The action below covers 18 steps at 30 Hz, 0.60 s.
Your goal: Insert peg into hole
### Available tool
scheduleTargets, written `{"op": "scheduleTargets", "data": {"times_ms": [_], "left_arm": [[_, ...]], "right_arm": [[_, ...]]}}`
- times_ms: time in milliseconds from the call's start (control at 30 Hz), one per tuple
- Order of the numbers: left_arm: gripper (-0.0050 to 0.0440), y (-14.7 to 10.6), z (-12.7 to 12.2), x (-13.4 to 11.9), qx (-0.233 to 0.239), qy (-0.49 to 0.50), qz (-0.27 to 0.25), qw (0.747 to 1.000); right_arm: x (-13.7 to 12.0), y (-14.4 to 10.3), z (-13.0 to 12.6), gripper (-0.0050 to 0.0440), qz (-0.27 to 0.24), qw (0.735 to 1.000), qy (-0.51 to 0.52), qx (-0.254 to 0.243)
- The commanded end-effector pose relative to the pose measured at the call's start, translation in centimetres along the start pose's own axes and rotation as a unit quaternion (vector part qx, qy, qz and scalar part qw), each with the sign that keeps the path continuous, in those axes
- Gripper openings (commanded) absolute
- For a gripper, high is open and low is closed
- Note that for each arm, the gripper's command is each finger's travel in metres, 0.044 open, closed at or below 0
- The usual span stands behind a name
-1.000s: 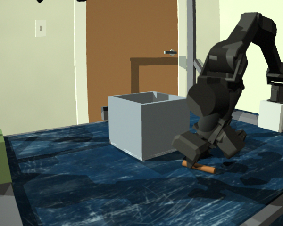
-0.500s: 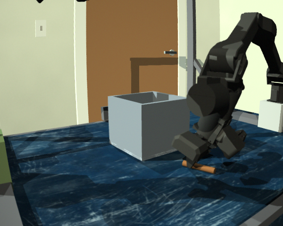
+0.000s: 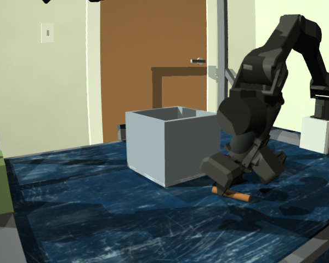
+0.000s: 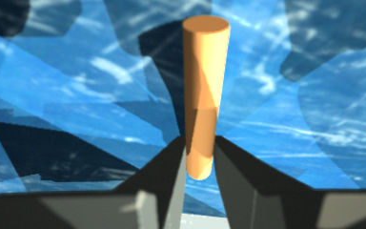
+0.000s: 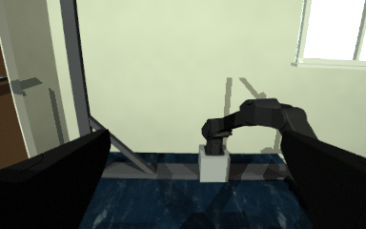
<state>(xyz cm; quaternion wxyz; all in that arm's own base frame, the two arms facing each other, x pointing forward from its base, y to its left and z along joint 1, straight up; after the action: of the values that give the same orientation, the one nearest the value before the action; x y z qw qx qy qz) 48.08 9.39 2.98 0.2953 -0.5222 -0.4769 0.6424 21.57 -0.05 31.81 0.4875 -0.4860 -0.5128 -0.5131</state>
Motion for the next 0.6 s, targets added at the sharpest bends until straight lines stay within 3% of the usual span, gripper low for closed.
{"op": "scheduleTargets", "data": {"times_ms": [0,233,367,567], "left_arm": [[0.0065,-0.4,-0.3,-0.2,-0.006,0.001,-0.002,1.000],[0.0065,-0.4,-0.3,-0.2,-0.006,0.001,-0.002,1.000],[0.0065,-2.5,-0.5,-1.1,-0.022,0.008,0.000,1.000],[0.0065,-3.2,-0.5,-1.3,-0.022,0.008,0.000,1.000]], "right_arm": [[0.4,-0.2,0.0,0.0440,-0.007,1.000,0.001,-0.001],[0.4,-0.2,0.0,0.0440,-0.007,1.000,0.001,-0.001],[0.4,-0.2,0.0,0.0440,-0.007,1.000,0.001,-0.001],[0.4,-0.2,0.0,0.0440,-0.007,1.000,0.001,-0.001]]}}
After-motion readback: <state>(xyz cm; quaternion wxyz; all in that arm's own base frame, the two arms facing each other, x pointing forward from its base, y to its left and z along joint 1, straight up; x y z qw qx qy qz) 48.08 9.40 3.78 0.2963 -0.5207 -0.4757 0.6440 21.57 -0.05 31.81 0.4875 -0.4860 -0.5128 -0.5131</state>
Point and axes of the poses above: on each arm, the point midway between the two fingers, 35 mm back from their tips, its own y axis out along the fingers, its own z axis across the jaws, x = y × z, the point moved 10 cm from there along -y, back along the fingers
